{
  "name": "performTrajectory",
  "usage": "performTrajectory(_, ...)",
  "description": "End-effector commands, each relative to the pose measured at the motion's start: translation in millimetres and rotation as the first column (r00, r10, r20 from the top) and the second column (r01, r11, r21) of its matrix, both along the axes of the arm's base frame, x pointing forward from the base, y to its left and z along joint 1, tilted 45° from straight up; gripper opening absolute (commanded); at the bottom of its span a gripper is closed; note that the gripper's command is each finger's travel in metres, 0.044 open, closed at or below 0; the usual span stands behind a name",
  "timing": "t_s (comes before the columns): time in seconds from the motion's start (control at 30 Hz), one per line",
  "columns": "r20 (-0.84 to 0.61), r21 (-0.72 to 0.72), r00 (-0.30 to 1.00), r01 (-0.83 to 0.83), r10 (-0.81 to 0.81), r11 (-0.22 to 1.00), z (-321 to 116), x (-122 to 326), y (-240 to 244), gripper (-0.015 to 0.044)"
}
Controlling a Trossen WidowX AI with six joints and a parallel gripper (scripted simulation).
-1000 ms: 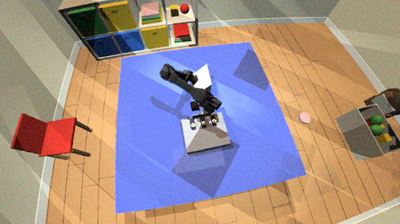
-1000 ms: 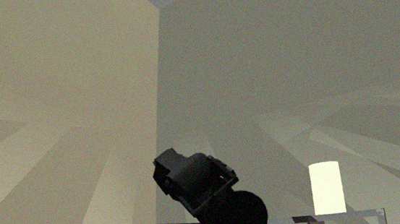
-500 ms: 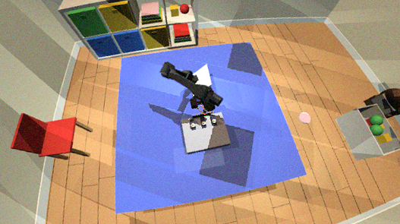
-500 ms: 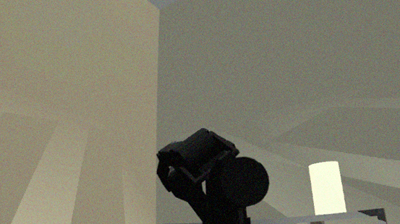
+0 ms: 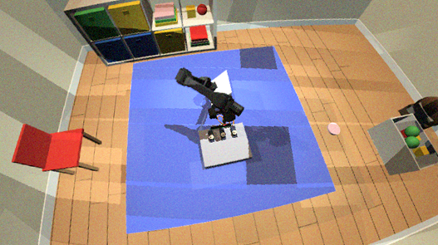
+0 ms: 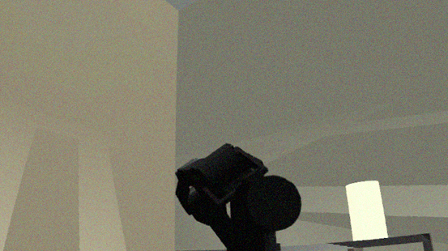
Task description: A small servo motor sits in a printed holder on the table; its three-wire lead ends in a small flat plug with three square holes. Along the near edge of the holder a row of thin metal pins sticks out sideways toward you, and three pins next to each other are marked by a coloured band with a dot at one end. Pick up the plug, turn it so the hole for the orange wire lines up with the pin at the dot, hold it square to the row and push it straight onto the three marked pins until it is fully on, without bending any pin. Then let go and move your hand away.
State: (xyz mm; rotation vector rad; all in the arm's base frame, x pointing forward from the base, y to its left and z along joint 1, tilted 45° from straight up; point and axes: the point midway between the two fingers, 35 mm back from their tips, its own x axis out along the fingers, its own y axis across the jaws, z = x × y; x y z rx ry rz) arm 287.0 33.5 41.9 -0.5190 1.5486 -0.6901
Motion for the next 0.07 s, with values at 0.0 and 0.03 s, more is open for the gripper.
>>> performTrajectory(0.0, 0.0, 0.004, 1.0, 0.005, -0.005, 1.0, 0.0, -0.5, 0.6, 0.044)
performTrajectory(0.03, 0.0, 0.004, 1.0, 0.005, -0.005, 1.0, 0.0, -0.5, 0.6, 0.044)
